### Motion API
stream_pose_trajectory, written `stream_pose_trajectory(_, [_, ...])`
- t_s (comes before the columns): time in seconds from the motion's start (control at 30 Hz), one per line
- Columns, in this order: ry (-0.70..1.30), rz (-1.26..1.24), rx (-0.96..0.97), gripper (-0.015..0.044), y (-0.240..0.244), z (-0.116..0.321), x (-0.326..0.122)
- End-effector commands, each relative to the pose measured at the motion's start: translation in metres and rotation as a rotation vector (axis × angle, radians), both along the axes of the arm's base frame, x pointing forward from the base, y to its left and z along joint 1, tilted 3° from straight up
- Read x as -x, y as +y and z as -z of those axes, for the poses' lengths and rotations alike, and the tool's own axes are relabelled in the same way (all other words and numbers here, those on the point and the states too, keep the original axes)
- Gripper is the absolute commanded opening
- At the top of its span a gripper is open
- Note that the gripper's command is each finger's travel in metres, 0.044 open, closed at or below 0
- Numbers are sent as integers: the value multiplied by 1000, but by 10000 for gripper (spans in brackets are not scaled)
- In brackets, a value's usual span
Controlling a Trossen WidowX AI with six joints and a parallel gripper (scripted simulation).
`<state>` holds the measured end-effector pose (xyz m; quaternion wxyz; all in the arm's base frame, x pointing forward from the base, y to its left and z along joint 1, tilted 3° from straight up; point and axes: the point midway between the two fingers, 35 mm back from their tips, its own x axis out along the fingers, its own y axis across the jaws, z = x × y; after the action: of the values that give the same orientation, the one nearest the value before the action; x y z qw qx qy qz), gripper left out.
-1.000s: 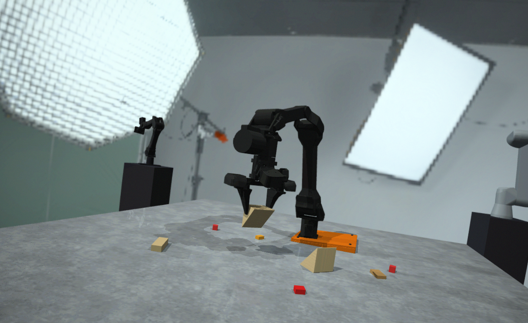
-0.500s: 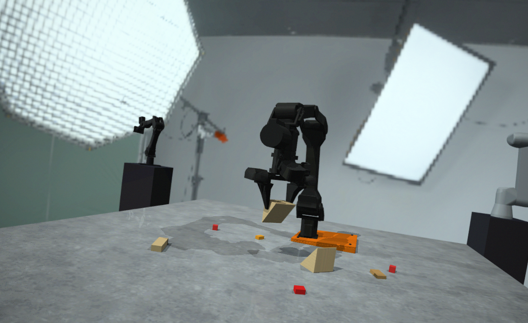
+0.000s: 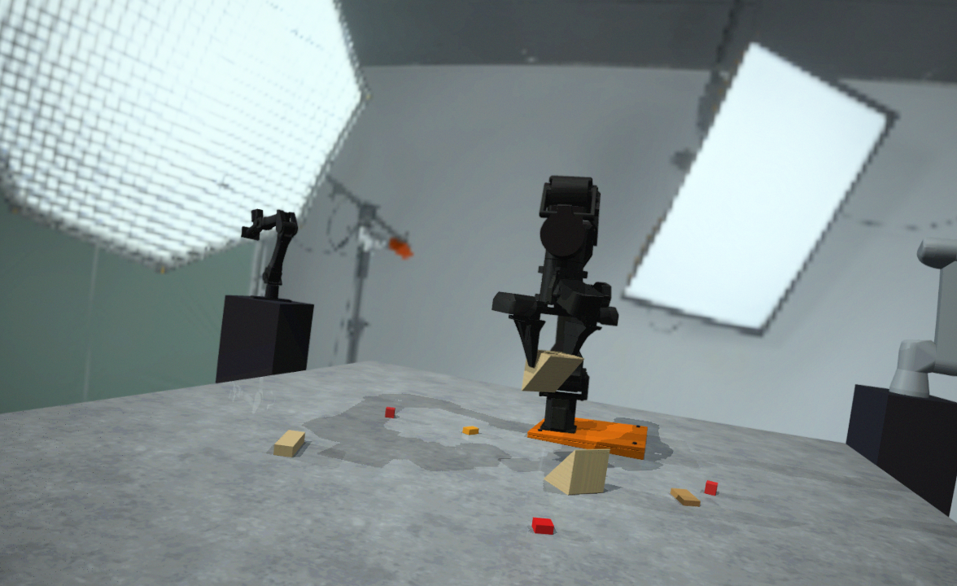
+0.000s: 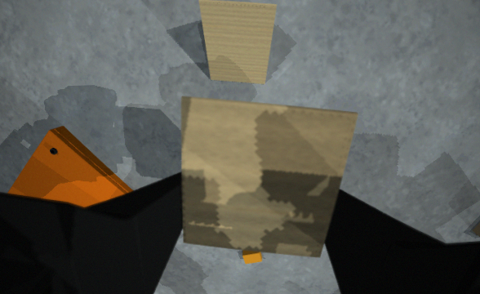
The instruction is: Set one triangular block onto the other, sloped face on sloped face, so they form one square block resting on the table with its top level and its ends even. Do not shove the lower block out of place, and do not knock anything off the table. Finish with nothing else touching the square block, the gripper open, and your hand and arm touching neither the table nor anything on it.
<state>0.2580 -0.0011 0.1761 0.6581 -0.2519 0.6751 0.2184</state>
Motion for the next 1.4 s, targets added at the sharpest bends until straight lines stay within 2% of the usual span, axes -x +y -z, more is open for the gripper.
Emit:
stream_pose_trajectory(0.0, [-3,5,-5,0,14,-6,10])
stream_pose_trajectory(0.2, [-2,5,-5,0,19,-6,12])
stream_pose_trajectory(0.7, [-4,5,-6,0,33,60,-9])
stream_pose_trajectory(1.07, [-5,5,-7,0,40,91,-18])
stream_pose_trajectory(1.37, [-1,4,-5,0,41,94,-19])
